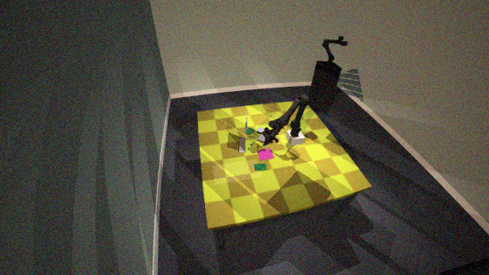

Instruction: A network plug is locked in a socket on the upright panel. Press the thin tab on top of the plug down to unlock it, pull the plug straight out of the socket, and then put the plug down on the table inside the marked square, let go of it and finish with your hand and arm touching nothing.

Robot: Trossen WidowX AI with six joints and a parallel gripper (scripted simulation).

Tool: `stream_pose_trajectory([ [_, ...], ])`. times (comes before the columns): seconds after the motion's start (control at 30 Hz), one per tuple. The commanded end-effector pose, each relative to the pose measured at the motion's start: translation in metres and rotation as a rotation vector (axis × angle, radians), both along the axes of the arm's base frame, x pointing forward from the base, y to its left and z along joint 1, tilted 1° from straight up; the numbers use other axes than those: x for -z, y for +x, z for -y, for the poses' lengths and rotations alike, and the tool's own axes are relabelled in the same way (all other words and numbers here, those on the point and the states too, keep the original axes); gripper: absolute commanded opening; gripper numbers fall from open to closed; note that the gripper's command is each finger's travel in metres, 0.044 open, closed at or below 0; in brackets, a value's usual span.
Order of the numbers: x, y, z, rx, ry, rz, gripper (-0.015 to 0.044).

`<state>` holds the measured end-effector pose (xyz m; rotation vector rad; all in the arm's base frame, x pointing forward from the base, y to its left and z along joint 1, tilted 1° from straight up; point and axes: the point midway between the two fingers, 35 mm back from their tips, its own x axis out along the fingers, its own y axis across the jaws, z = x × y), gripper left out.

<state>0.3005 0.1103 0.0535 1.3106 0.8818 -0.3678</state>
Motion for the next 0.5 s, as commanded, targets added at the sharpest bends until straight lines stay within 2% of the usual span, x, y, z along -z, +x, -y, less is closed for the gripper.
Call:
stream_pose_trajectory([
  [0.0, 0.014, -0.008, -0.007, -0.023, -0.035, -0.082, 0.0000],
  [0.47, 0.030, -0.011, -0.011, -0.036, -0.050, -0.116, 0.0000],
])
